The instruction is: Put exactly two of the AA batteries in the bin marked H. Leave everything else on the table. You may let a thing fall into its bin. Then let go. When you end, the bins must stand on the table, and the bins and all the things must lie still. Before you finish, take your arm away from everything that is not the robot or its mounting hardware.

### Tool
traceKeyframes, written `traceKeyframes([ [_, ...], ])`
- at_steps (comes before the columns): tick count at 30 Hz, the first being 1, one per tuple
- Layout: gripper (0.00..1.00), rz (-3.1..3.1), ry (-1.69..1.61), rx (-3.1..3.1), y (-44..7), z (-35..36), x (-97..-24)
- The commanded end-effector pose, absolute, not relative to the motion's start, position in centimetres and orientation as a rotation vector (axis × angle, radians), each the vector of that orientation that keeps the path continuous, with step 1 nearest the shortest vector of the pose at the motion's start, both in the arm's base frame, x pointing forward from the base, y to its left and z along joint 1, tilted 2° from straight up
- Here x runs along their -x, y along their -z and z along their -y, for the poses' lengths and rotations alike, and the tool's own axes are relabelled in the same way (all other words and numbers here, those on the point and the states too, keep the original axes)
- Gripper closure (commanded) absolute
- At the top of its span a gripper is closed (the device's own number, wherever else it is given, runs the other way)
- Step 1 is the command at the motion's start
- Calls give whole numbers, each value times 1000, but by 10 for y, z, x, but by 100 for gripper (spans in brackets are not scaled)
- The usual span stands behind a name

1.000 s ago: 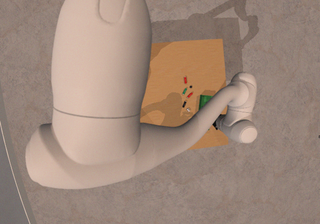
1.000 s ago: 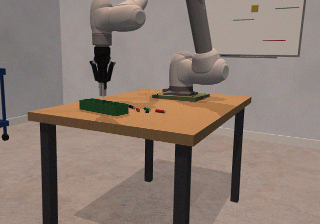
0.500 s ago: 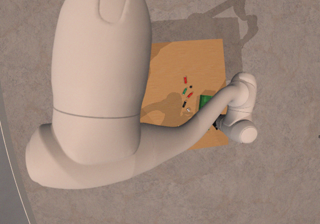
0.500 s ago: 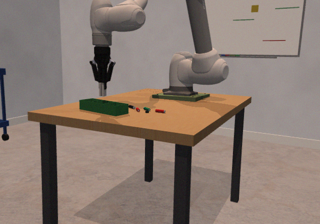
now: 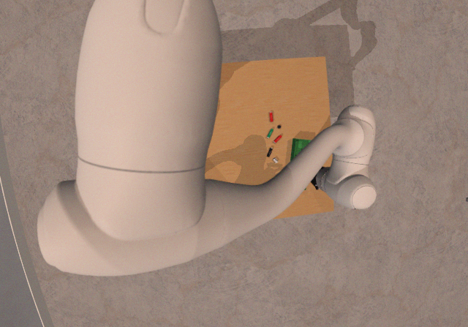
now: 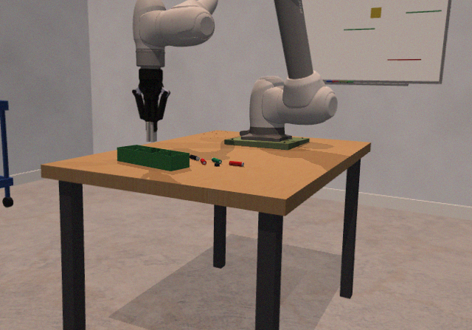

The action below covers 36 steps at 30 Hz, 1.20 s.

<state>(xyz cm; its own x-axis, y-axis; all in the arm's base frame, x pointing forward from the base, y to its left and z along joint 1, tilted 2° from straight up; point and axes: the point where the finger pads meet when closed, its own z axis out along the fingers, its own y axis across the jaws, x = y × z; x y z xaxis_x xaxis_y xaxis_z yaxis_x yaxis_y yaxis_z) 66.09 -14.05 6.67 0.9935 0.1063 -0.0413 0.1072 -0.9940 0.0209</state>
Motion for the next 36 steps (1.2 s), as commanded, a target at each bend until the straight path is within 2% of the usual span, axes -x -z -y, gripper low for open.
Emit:
traceKeyframes([
  [1,95,-164,59,-3115,-69,138,-662],
  [17,95,-164,59,-3115,-67,65,-676],
  [36,95,-164,59,-3115,-67,56,-678],
])
